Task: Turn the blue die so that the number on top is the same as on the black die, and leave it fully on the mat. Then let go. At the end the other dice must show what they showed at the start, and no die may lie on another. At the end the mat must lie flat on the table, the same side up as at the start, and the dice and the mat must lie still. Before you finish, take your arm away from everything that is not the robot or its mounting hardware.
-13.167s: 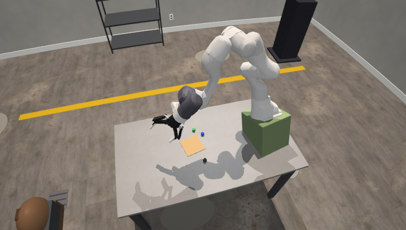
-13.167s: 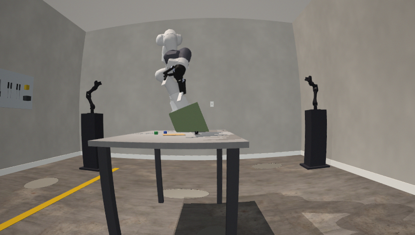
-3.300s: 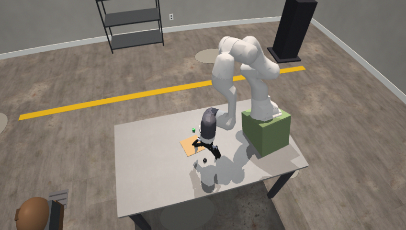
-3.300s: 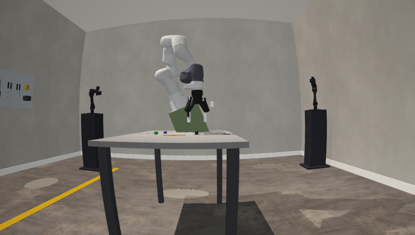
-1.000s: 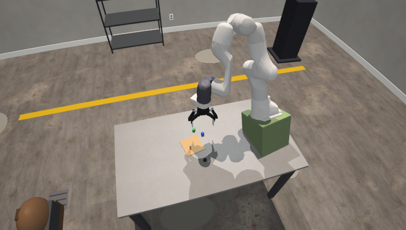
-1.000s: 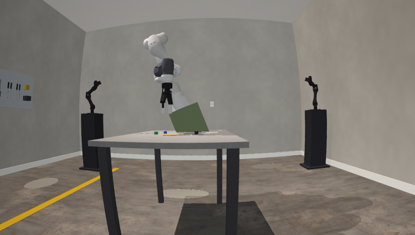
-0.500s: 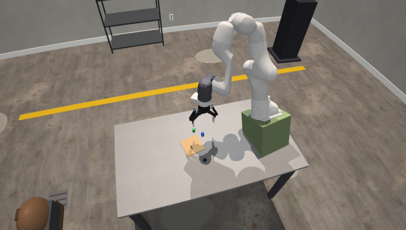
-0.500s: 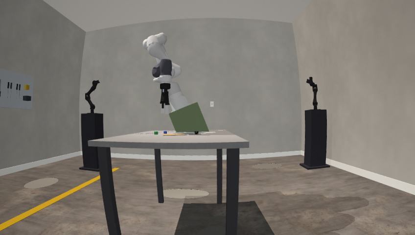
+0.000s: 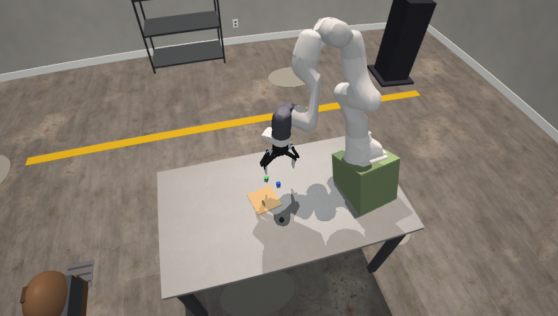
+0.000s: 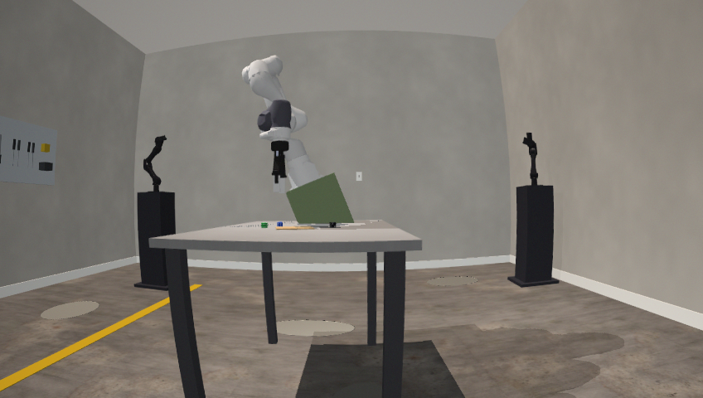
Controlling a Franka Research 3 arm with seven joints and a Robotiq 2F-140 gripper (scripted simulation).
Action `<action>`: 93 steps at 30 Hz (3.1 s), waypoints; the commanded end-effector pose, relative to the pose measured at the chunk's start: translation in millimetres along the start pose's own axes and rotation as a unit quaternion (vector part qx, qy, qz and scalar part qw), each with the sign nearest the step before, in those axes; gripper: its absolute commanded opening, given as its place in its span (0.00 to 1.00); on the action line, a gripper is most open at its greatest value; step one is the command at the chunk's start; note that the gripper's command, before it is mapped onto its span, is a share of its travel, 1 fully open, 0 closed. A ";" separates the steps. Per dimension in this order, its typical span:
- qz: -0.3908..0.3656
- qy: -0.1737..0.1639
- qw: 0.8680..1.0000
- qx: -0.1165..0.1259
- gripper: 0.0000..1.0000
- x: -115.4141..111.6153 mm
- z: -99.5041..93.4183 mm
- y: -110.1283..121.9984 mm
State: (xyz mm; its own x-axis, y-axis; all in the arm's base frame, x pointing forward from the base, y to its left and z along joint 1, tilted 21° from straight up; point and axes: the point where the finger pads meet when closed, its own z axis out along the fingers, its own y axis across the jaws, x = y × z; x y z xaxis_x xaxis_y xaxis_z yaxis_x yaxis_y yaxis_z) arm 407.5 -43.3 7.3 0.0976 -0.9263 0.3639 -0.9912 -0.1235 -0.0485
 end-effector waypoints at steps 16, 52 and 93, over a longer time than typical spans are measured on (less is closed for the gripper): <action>-0.054 0.000 0.999 0.002 1.00 -0.6 1.3 -0.6; -0.388 0.003 0.922 0.002 1.00 1.5 17.3 -1.0; -0.681 0.002 0.732 0.002 1.00 0.4 34.3 1.4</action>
State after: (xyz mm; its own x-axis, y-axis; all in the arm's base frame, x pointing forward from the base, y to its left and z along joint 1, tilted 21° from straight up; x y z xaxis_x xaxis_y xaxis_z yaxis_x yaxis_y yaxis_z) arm 407.9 -57.4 -23.5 0.9878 -0.0863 0.1293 -0.1265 -0.9299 0.3455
